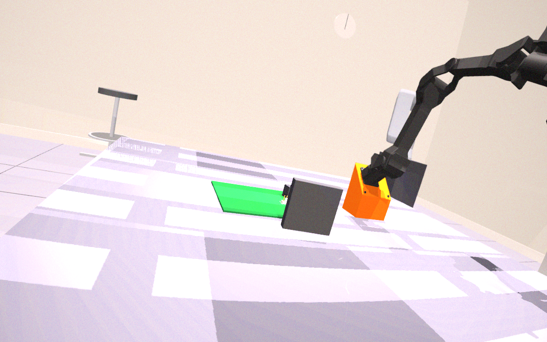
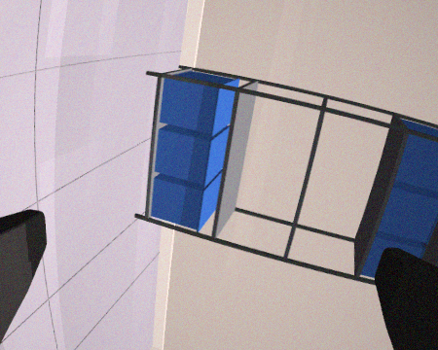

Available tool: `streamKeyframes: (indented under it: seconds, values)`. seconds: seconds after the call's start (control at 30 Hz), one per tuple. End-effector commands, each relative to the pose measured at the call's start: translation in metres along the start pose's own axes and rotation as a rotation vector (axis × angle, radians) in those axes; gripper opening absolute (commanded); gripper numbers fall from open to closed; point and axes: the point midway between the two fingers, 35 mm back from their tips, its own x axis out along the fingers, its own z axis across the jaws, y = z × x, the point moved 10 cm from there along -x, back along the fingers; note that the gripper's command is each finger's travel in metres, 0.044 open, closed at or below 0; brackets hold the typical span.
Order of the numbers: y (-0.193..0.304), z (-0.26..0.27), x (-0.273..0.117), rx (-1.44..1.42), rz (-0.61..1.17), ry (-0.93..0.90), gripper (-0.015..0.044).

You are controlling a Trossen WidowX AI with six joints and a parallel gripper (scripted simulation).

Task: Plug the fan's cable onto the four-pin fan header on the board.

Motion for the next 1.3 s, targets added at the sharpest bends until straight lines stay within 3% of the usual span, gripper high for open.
streamKeyframes:
  seconds: [0.0,0.27,0.63,0.97,1.27]
  values:
    - [0.026,0.041,0.026,0.117,0.117,-0.163,0.0440]
    - [0.101,0.114,0.043,0.413,0.447,-0.389,0.0440]
    - [0.191,0.172,0.011,0.724,0.863,-0.489,0.0440]
    - [0.284,0.233,-0.086,1.244,1.432,-0.423,0.0440]
    - [0.321,0.265,-0.214,1.750,1.947,-0.116,0.0440]
